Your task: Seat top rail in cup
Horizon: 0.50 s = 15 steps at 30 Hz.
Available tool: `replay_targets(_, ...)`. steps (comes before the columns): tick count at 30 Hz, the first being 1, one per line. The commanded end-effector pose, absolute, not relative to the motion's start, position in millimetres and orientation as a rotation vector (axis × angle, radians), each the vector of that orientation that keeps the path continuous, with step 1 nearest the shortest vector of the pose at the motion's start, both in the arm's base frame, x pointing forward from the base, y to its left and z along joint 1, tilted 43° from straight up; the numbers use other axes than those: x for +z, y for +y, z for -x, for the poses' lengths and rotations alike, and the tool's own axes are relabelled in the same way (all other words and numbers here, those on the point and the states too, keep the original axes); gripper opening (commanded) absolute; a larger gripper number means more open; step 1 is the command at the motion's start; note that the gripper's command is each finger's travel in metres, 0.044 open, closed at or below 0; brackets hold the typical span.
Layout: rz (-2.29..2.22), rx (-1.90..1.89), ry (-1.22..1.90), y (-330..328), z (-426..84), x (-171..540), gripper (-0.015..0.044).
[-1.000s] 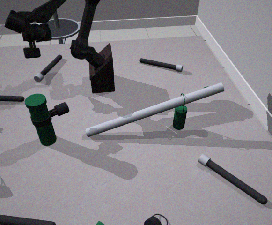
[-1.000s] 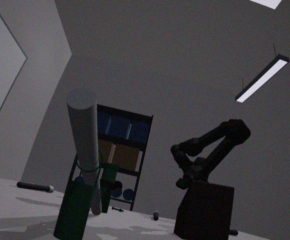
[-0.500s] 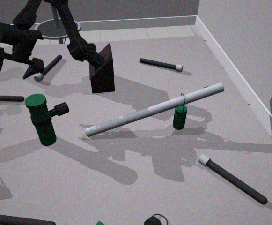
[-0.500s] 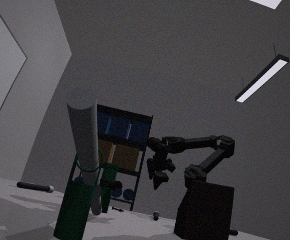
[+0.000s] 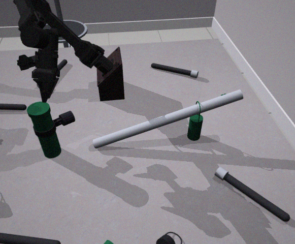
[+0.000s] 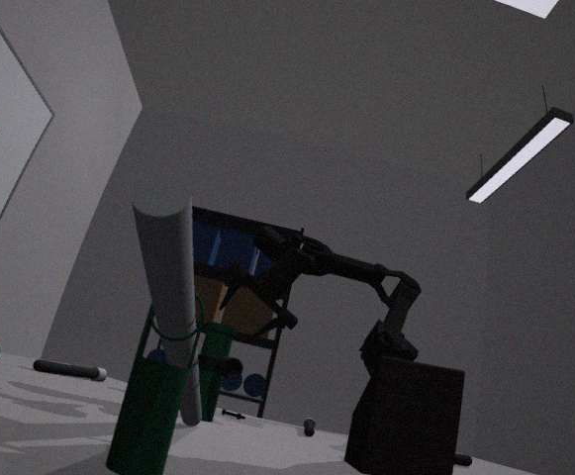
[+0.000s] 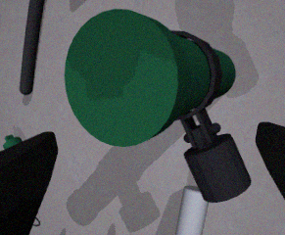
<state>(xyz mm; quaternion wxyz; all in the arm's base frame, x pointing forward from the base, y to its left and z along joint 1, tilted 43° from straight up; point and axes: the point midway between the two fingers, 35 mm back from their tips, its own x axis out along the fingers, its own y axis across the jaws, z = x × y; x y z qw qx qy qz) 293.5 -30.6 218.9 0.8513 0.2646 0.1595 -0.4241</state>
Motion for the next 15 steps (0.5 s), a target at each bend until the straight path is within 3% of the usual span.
replay_targets(1, -0.327, -0.785, 0.508, 5.1, -307.4, 196.5, 0.044)
replay_targets(10, 0.545, -0.33, 0.903, 130.1, -306.2, 111.9, 0.044)
replay_targets(15, 0.76, -0.206, 0.962, 155.1, -297.0, 92.8, 0.044)
